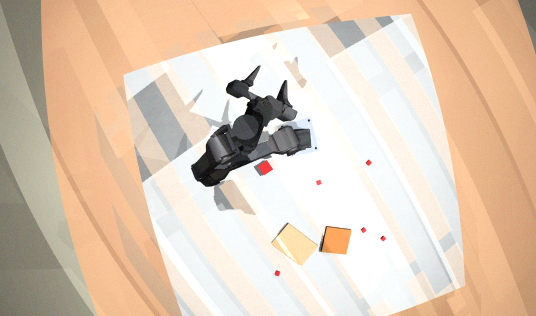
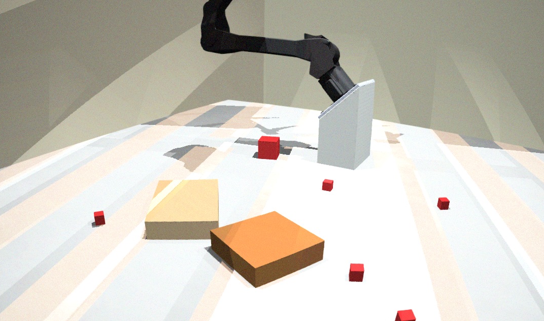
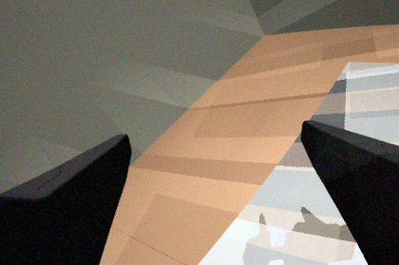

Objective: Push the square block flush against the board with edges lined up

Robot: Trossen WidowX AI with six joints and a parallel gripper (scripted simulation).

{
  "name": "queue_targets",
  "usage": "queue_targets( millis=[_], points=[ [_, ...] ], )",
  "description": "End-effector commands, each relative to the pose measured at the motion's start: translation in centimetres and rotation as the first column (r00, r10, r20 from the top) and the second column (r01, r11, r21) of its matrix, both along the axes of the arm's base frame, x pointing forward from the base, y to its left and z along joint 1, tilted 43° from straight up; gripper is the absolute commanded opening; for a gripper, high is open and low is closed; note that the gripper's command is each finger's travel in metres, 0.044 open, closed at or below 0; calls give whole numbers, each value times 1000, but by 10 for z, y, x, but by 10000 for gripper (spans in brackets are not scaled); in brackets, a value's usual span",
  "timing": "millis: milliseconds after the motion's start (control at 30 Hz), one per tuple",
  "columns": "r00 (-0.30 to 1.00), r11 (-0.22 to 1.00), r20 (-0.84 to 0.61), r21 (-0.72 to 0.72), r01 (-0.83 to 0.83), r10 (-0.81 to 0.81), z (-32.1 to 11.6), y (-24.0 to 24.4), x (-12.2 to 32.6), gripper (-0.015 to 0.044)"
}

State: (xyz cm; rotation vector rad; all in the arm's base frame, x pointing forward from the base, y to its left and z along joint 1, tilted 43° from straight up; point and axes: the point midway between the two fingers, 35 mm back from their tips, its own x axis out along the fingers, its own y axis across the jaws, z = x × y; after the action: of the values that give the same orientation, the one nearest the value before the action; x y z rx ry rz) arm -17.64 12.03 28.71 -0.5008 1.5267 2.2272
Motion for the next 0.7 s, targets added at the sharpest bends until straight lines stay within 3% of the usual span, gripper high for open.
queue_targets(
  millis=[0, 167, 467, 667],
  points=[
    [1000, 1000, 0, 0, 0, 0, 0, 0, 0, 374],
    [999, 999, 23, 9, 39, -39, -2, 13, 3, 243],
    [944, 961, 178, 77, 266, -276, -16, 90, 41, 6],
    [864, 911, 291, 128, 392, -412, -28, 136, 84, 0]
  ],
)
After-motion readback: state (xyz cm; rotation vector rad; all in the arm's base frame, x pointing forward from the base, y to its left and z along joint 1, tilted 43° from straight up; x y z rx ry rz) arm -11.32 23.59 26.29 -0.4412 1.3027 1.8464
